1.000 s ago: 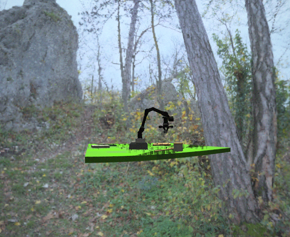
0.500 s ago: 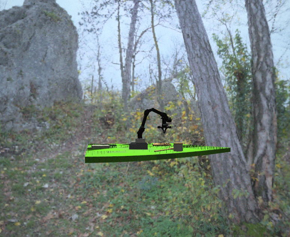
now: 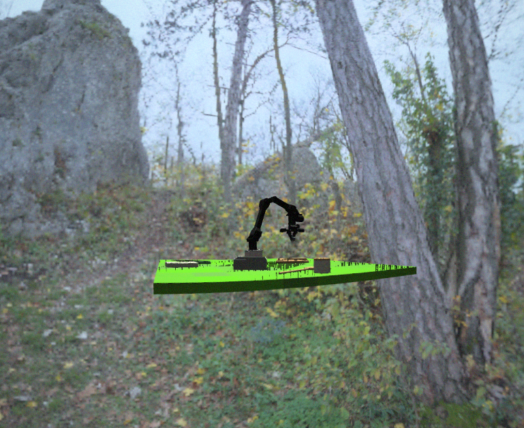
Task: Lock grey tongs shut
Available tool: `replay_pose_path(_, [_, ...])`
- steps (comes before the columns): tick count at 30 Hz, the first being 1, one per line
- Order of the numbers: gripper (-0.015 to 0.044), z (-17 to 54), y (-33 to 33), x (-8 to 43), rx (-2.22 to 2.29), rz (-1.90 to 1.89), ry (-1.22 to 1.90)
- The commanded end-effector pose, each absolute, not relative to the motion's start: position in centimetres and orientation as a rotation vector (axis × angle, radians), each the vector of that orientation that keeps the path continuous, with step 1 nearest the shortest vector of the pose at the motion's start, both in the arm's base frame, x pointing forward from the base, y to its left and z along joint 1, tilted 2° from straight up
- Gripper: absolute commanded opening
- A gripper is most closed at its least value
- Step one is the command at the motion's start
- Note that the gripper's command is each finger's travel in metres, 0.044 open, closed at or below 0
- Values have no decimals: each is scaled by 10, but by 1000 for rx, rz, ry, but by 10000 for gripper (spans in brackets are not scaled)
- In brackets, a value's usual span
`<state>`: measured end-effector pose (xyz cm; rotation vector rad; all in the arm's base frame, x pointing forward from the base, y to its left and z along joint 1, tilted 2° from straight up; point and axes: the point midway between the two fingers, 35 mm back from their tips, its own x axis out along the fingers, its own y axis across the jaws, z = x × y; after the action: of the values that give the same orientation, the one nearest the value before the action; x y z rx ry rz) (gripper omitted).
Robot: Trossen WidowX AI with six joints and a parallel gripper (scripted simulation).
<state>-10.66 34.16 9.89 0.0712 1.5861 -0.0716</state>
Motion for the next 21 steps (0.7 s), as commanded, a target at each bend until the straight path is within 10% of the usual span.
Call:
replay_pose_path(1, [-150,100,342,-110,74,-70,1589])
replay_pose_path(21, [-150,74,329,-105,-104,-168,2111])
